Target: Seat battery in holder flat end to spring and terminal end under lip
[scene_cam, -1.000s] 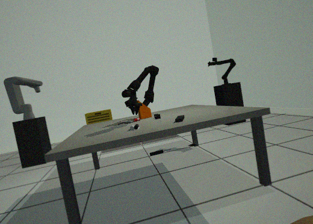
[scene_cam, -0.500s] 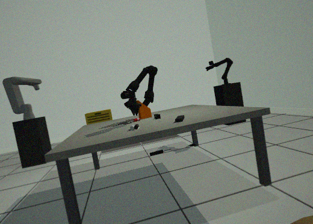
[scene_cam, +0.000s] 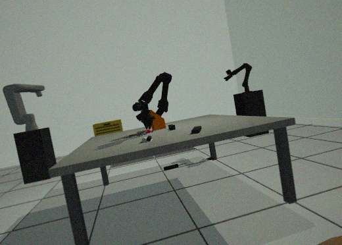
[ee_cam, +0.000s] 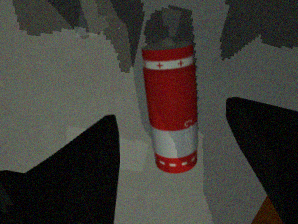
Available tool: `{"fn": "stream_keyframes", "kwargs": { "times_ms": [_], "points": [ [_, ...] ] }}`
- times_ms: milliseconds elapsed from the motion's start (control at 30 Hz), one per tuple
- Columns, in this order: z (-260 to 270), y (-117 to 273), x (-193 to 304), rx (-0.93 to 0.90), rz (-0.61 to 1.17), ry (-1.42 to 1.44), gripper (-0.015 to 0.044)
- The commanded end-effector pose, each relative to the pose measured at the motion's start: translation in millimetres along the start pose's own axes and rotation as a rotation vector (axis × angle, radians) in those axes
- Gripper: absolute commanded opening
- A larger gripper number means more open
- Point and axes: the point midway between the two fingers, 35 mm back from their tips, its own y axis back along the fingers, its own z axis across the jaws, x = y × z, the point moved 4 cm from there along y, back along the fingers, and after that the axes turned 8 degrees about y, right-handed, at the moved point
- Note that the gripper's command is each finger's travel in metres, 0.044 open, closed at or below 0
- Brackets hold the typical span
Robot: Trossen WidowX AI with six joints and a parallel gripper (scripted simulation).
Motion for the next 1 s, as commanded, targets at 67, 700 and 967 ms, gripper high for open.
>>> {"fn": "stream_keyframes", "kwargs": {
  "times_ms": [67, 700, 967],
  "points": [
    [-1.5, -12.9, 2.6, -0.003, 0.013, -0.01, 0.0245],
    [-1.9, -25.8, 4.0, -0.004, 0.015, -0.01, 0.0087],
    [-1.5, -14.2, 2.7, -0.003, 0.013, -0.01, 0.0083]
  ]
}}
